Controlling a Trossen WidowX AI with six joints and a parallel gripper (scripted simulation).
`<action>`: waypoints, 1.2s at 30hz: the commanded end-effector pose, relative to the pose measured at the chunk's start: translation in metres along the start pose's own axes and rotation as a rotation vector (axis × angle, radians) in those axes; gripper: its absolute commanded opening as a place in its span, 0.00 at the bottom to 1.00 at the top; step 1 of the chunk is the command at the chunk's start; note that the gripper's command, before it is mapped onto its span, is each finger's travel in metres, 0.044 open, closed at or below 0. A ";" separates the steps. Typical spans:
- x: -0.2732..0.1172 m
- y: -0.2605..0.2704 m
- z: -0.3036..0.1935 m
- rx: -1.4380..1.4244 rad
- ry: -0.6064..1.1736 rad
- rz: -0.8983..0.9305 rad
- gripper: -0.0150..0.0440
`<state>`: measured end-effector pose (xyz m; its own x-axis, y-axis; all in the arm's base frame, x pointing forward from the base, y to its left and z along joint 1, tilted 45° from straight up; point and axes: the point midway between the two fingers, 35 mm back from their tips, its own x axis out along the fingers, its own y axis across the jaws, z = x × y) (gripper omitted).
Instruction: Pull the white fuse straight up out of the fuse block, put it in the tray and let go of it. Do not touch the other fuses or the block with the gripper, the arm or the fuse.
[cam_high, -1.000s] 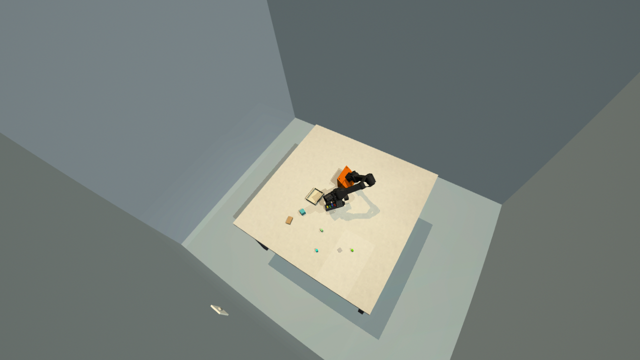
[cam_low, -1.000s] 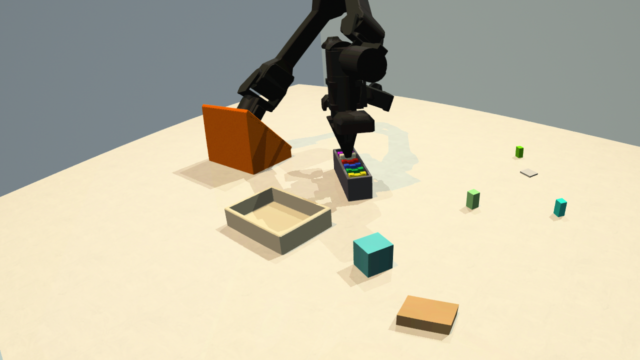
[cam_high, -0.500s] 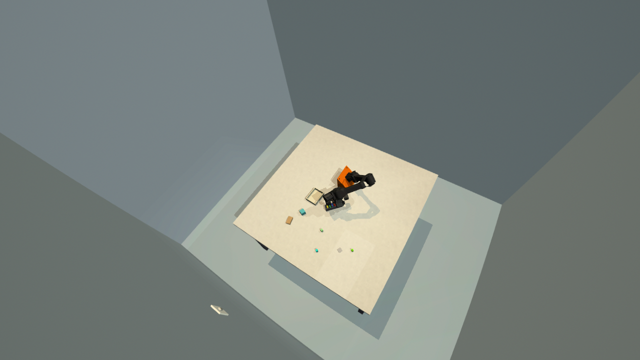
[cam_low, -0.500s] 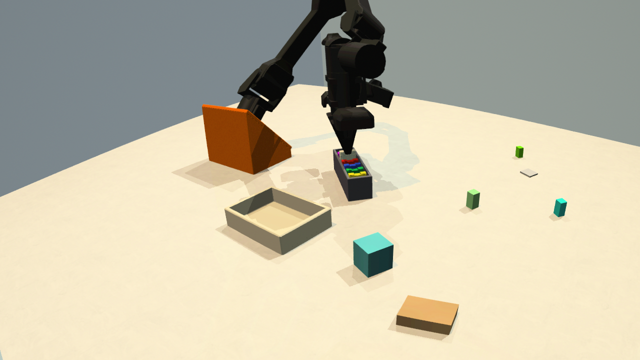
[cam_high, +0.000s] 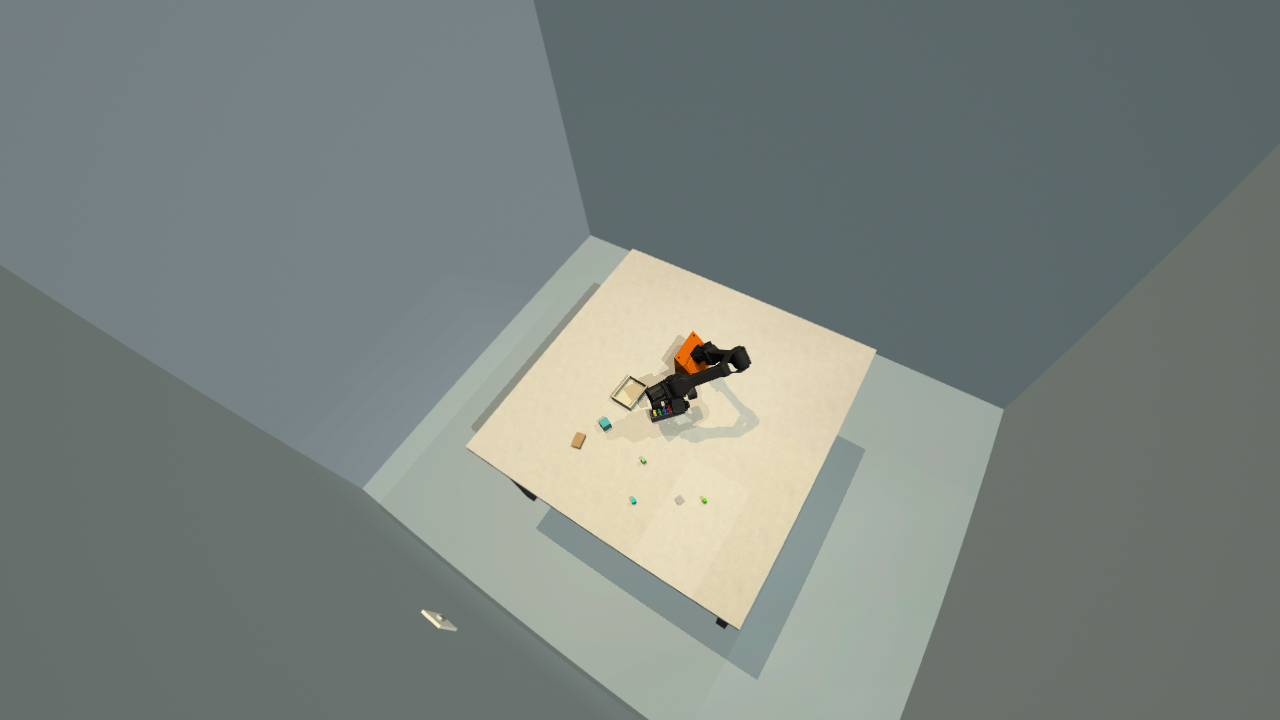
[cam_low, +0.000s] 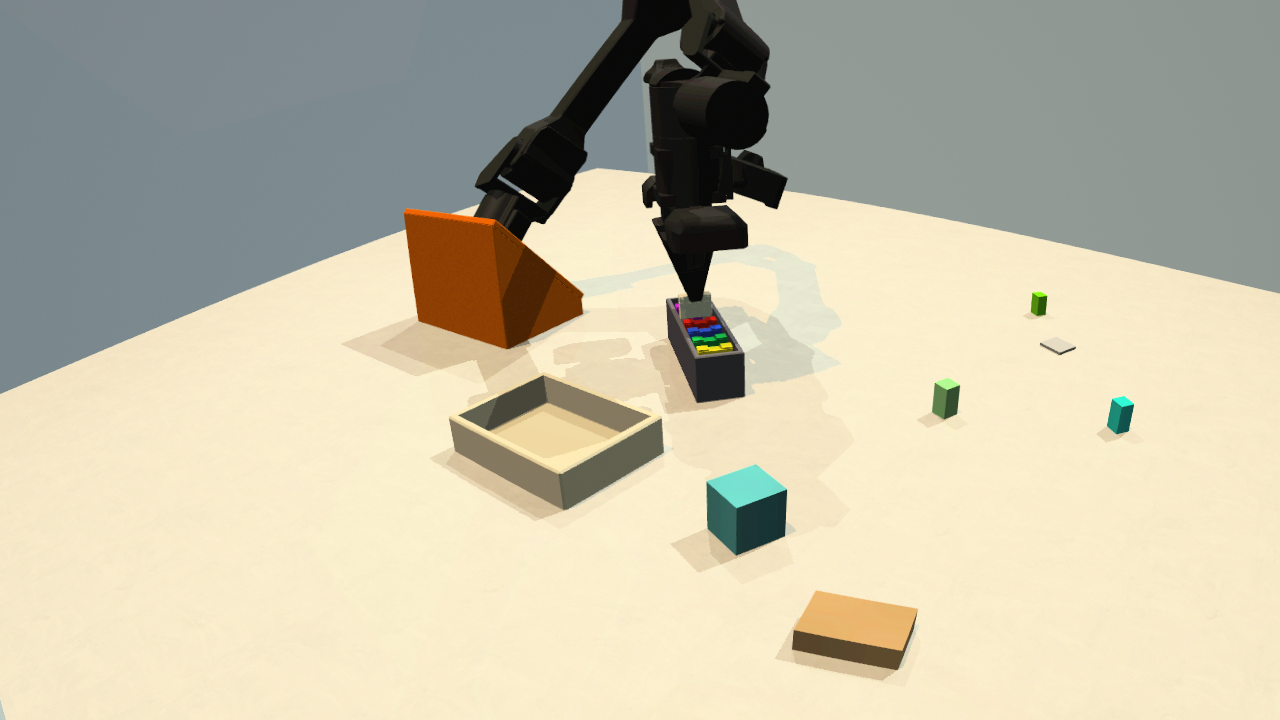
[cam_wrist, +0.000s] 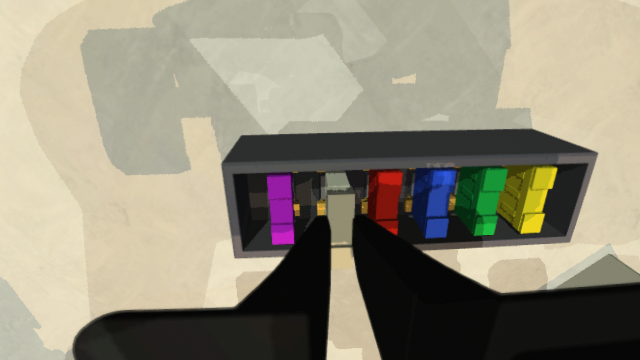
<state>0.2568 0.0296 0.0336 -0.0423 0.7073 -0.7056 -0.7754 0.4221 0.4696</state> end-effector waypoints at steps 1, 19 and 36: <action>-0.004 0.000 0.000 -0.009 0.003 -0.006 0.25; -0.012 0.000 0.000 -0.007 0.002 -0.005 0.25; -0.021 0.000 0.000 -0.005 0.001 -0.004 0.25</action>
<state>0.2572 0.0170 0.0462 -0.0426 0.7095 -0.7034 -0.7729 0.4227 0.4732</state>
